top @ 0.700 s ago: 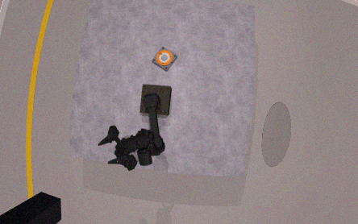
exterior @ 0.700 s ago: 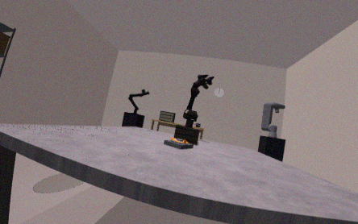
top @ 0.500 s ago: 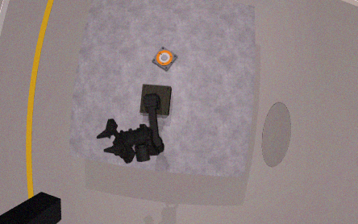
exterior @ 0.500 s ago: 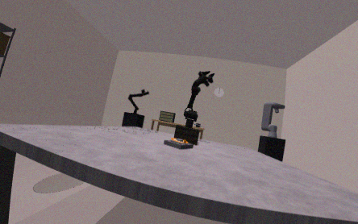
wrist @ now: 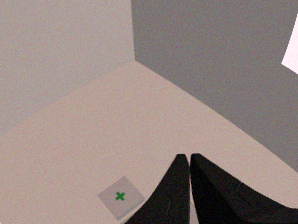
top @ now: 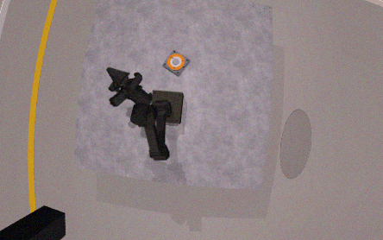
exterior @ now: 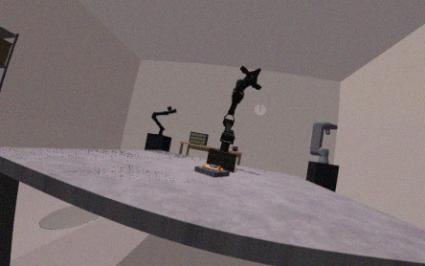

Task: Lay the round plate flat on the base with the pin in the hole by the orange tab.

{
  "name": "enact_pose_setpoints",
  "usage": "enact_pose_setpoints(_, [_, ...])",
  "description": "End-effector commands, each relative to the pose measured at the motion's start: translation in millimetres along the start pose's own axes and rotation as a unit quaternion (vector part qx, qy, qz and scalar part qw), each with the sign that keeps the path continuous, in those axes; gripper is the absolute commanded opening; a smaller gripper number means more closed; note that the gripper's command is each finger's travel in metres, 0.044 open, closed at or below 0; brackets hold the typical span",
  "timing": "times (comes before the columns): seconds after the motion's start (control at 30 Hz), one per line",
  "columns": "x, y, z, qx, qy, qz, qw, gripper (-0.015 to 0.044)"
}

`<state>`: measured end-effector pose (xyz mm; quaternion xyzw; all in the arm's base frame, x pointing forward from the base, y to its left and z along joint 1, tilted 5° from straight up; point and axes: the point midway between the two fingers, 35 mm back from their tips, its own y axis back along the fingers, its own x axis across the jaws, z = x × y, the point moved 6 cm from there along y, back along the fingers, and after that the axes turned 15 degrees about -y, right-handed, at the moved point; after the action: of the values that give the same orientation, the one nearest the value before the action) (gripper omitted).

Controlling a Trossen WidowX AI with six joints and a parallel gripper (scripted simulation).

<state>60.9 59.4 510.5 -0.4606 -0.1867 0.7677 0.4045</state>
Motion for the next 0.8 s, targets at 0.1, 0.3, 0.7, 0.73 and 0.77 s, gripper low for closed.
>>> enact_pose_setpoints(0.1, [6.8,-26.9,-96.3,0.163,-0.123,0.007,0.979,0.0000])
enact_pose_setpoints(0.3, [23.4,-31.6,-194.5,0.334,-0.237,-0.002,0.912,0.0000])
enact_pose_setpoints(0.7, [75.3,18.2,-341.3,0.604,-0.379,-0.047,0.699,0.0000])
enact_pose_setpoints(0.73, [83.6,28.5,-355.9,0.632,-0.393,-0.056,0.666,0.0000])
enact_pose_setpoints(0.77, [91.9,39.6,-369.4,0.660,-0.404,-0.065,0.630,0.0000])
